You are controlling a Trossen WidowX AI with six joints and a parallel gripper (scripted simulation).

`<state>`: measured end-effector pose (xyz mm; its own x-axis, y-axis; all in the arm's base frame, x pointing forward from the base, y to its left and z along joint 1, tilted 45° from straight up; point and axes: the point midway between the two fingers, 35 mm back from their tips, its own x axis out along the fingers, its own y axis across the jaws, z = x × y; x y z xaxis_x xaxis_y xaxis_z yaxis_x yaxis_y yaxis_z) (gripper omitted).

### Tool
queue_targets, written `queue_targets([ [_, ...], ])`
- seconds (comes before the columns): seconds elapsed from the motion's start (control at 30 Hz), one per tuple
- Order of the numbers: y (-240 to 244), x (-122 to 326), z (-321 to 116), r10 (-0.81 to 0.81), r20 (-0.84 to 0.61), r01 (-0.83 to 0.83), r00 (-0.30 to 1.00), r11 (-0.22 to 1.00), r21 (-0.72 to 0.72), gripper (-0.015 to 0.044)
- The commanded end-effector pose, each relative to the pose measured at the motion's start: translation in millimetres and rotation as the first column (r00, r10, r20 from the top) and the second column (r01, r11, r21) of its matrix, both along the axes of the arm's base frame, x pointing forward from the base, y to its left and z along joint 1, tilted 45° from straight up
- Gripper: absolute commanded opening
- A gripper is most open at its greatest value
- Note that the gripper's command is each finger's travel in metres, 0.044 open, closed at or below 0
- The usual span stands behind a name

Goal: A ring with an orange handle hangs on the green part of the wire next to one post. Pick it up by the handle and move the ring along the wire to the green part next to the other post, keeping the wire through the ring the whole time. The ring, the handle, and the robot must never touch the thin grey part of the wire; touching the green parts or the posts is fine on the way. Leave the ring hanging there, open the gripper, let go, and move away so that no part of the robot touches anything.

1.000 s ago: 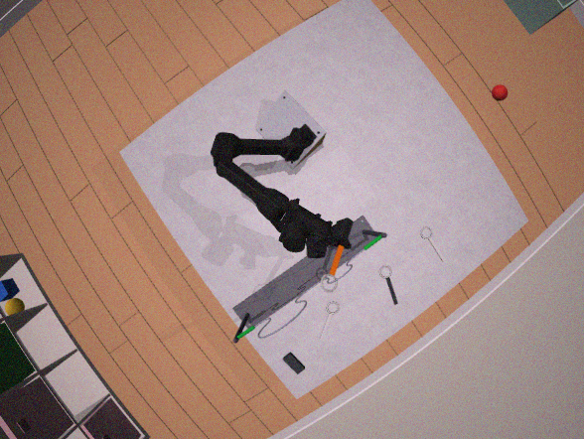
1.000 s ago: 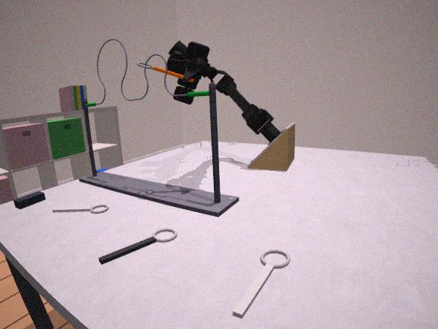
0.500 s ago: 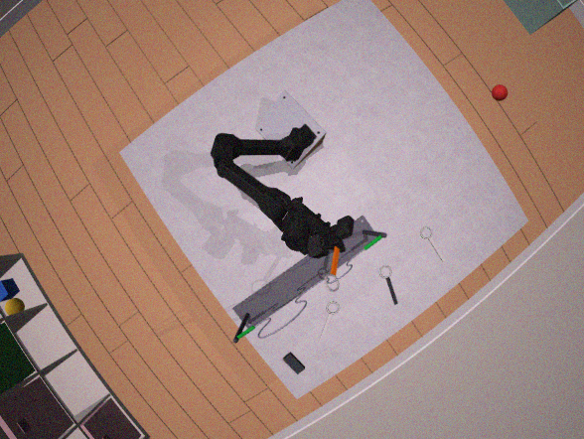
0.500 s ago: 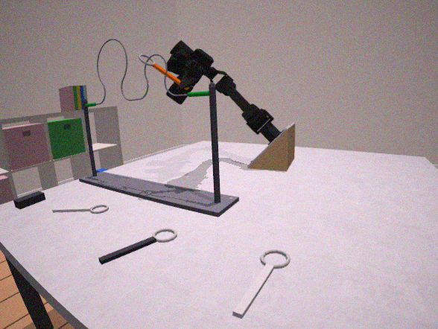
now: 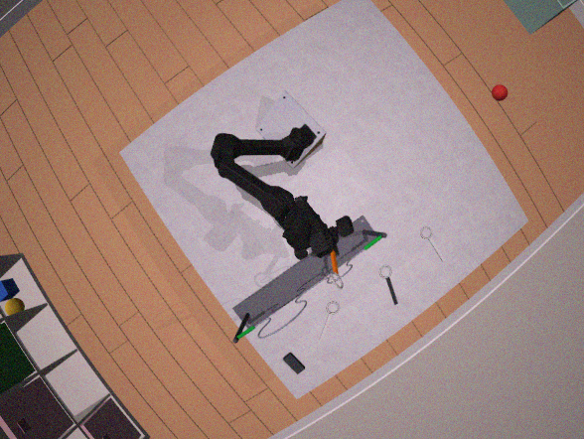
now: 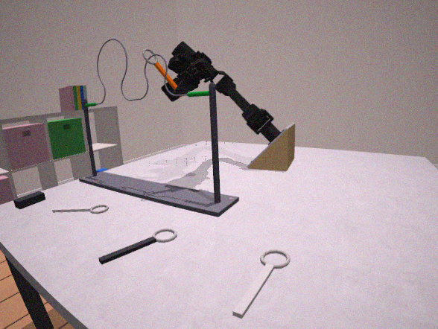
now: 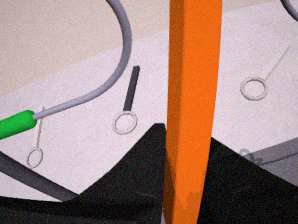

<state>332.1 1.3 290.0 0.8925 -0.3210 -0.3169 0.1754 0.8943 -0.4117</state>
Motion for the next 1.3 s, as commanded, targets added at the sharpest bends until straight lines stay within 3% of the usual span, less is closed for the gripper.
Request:
queue_targets([
  [0.0,-6.4,-1.6,1.6,-0.012,-0.003,0.012,1.0,0.995,-0.101,-0.015],
  [0.6,-28.0,-4.0,18.7,-0.054,-0.001,0.046,0.999,0.861,-0.506,-0.015],
  [1.27,-41.1,-7.2,46.1,-0.094,0.021,0.068,0.995,0.531,-0.845,-0.015],
])
